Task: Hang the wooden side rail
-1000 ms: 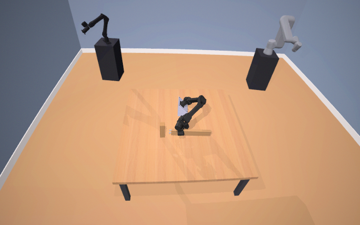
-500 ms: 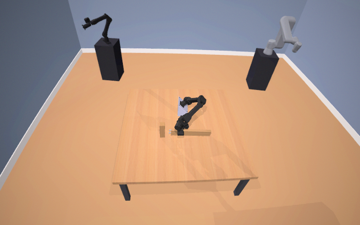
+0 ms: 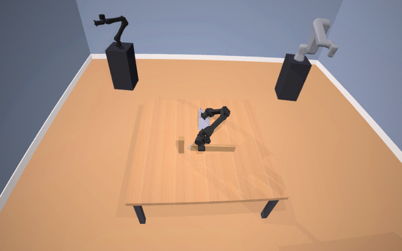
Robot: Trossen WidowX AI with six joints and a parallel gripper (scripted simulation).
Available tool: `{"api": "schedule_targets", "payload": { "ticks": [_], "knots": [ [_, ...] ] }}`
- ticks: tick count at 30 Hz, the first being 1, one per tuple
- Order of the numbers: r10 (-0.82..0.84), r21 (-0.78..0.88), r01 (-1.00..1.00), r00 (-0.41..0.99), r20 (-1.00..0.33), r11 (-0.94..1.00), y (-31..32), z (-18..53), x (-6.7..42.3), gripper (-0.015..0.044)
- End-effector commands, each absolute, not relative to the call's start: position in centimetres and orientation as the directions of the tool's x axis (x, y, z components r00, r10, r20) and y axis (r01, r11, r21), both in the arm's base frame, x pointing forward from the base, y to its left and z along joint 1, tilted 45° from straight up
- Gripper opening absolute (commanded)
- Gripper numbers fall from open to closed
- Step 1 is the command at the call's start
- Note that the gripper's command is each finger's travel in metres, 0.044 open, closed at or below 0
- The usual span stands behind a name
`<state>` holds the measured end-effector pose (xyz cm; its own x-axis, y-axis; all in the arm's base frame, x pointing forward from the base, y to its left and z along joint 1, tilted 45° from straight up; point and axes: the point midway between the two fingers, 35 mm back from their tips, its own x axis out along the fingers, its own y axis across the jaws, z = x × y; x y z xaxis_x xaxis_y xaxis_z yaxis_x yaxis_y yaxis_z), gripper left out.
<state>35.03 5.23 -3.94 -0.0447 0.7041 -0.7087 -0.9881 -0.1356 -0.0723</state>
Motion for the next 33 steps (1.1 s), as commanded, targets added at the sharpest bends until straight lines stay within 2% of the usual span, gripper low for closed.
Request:
{"api": "schedule_targets", "payload": {
  "ticks": [1, 33],
  "knots": [
    [0.701, -0.077, -0.988, -0.038, -0.712, -0.131, 4.82, -3.92, 35.17, 0.0],
    [0.701, -0.077, -0.988, -0.038, -0.712, -0.131, 4.55, -3.97, 35.5, 0.0]
  ]
}}
